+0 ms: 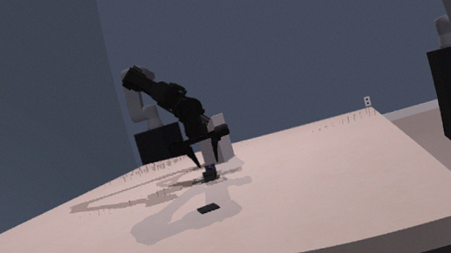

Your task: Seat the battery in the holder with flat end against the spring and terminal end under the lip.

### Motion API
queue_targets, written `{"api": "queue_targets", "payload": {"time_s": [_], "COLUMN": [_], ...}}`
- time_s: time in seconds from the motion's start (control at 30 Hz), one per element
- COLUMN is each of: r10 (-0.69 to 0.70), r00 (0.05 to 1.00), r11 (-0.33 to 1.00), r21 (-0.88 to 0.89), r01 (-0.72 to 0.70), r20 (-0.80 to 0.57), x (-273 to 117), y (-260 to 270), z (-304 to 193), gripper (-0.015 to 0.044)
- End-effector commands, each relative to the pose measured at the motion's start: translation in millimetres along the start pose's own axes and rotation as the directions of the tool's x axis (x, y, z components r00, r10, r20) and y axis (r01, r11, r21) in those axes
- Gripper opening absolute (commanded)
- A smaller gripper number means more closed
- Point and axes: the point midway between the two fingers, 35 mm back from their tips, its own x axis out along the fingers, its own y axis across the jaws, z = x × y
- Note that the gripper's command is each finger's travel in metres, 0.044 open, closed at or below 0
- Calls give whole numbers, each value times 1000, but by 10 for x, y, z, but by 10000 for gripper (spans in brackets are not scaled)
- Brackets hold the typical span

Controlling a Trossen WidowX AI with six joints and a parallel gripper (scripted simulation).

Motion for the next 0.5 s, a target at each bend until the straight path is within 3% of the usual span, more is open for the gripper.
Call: {"api": "queue_targets", "payload": {"time_s": [0.0,0.1,0.47], "r10": [-7,-7,-7], "r00": [1000,1000,1000], "r11": [1000,1000,1000], "r21": [15,17,17], "r01": [8,8,8], "r20": [-30,-30,-30], "x": [-428,-591,-589], "y": [-23,-31,-49], "z": [-28,3,15], "gripper": [356,435,440]}}
